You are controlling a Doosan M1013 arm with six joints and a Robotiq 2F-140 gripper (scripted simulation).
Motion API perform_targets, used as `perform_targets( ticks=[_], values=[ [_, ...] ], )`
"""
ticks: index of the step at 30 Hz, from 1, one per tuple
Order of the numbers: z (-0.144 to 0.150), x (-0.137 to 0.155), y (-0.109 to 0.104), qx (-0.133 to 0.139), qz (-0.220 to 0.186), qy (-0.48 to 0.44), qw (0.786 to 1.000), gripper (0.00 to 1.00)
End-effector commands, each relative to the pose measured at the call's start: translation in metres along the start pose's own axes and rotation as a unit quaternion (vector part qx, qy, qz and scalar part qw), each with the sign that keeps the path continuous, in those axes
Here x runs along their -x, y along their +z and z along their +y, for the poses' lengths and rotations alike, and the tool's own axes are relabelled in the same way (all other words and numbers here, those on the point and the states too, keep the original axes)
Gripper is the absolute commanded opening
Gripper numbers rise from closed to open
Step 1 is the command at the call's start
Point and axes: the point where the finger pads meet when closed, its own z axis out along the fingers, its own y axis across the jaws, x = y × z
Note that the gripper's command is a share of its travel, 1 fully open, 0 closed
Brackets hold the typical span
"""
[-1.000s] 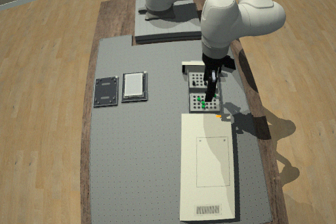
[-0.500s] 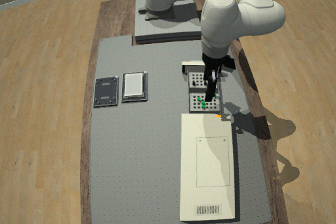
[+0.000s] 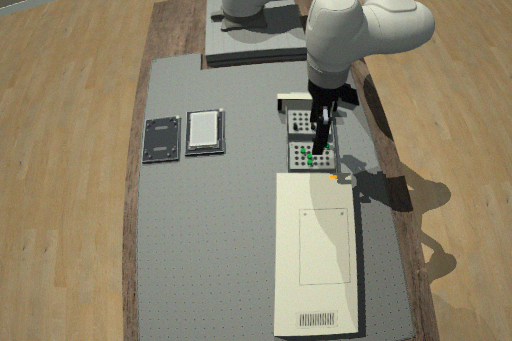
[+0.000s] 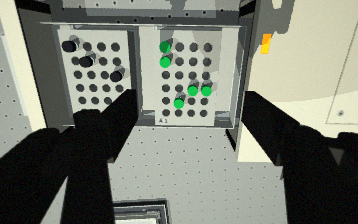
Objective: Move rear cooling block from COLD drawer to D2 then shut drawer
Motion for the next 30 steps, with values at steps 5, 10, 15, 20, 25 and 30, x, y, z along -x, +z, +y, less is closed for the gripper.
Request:
perform_targets(
  ticks=[5, 10, 15, 20, 25, 30],
  values=[
    [-0.003, -0.001, 0.012, -0.001, 0.0, 0.003, 1.0, 0.66],
    [-0.003, -0.001, 0.018, -0.001, 0.0, 0.003, 1.0, 0.66],
    [-0.003, -0.001, 0.024, -0.001, 0.0, 0.003, 1.0, 0.66],
    [-0.003, -0.001, 0.029, -0.001, 0.0, 0.003, 1.0, 0.66],
    [-0.003, -0.001, 0.036, -0.001, 0.0, 0.003, 1.0, 0.66],
    [-0.004, -0.001, 0.042, -0.001, 0.0, 0.003, 1.0, 0.66]
  ],
)
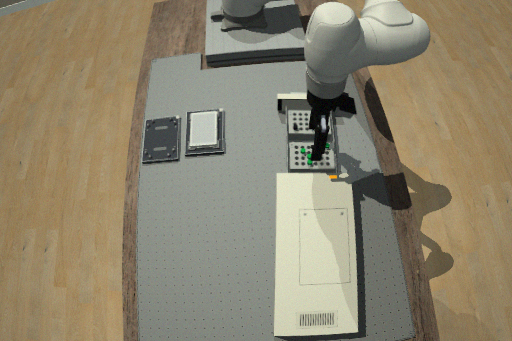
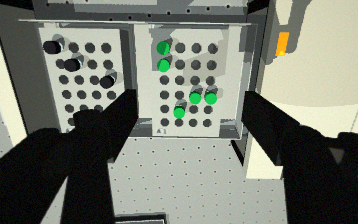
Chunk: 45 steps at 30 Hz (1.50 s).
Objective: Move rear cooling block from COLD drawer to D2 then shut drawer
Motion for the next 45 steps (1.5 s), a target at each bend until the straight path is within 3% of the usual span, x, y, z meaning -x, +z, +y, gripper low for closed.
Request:
perform_targets(
  ticks=[1, 34, 45],
  values=[
    [-0.003, -0.001, 0.009, -0.002, 0.0, 0.003, 1.0, 0.66],
    [-0.003, -0.001, 0.048, -0.002, 0.0, 0.003, 1.0, 0.66],
    [-0.003, -0.001, 0.049, -0.001, 0.0, 0.003, 1.0, 0.66]
  ],
)
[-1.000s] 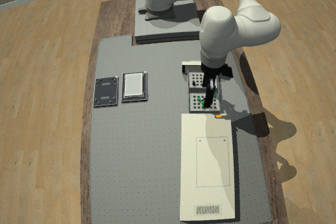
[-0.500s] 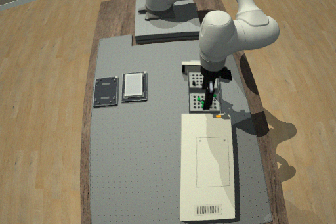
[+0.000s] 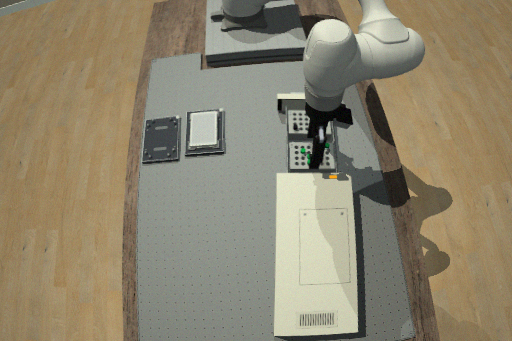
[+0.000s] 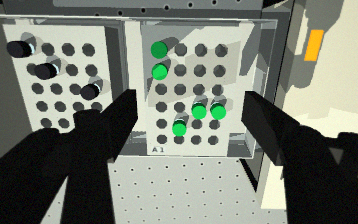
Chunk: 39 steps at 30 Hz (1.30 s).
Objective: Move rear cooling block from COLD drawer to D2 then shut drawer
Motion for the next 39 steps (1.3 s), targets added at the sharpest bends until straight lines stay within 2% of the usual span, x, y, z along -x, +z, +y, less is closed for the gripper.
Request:
perform_targets(
  ticks=[1, 24, 37, 39],
  values=[
    [-0.003, -0.001, 0.007, -0.002, 0.0, 0.003, 1.0, 0.66],
    [-0.003, -0.001, 0.034, -0.002, 0.0, 0.003, 1.0, 0.66],
    [-0.003, -0.001, 0.032, -0.002, 0.0, 0.003, 1.0, 0.66],
    [-0.003, -0.001, 0.032, -0.002, 0.0, 0.003, 1.0, 0.63]
  ],
)
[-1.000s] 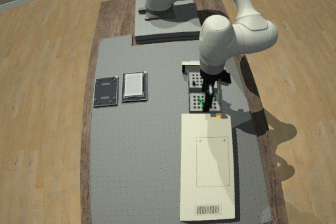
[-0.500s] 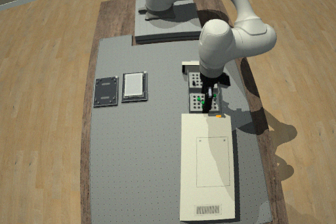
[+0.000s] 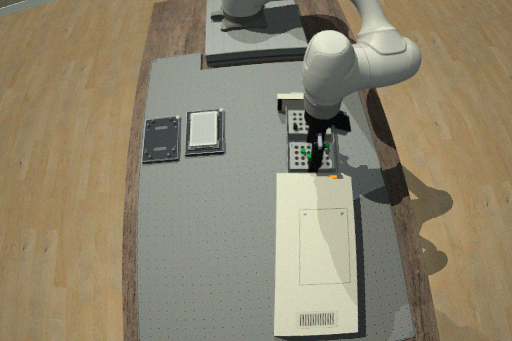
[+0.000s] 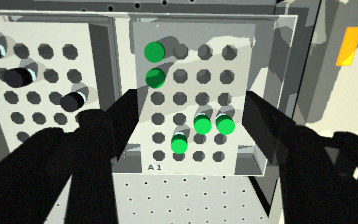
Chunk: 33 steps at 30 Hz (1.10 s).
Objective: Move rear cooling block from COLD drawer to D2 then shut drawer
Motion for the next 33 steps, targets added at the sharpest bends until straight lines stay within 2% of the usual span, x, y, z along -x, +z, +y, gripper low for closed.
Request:
perform_targets(
  ticks=[1, 4, 33],
  values=[
    [-0.0025, -0.0009, 0.0021, -0.002, 0.0, 0.003, 1.0, 0.61],
    [-0.0025, -0.0009, 0.0021, -0.002, 0.0, 0.003, 1.0, 0.6],
    [-0.0025, -0.0009, 0.0022, -0.002, 0.0, 0.003, 1.0, 0.19]
  ],
)
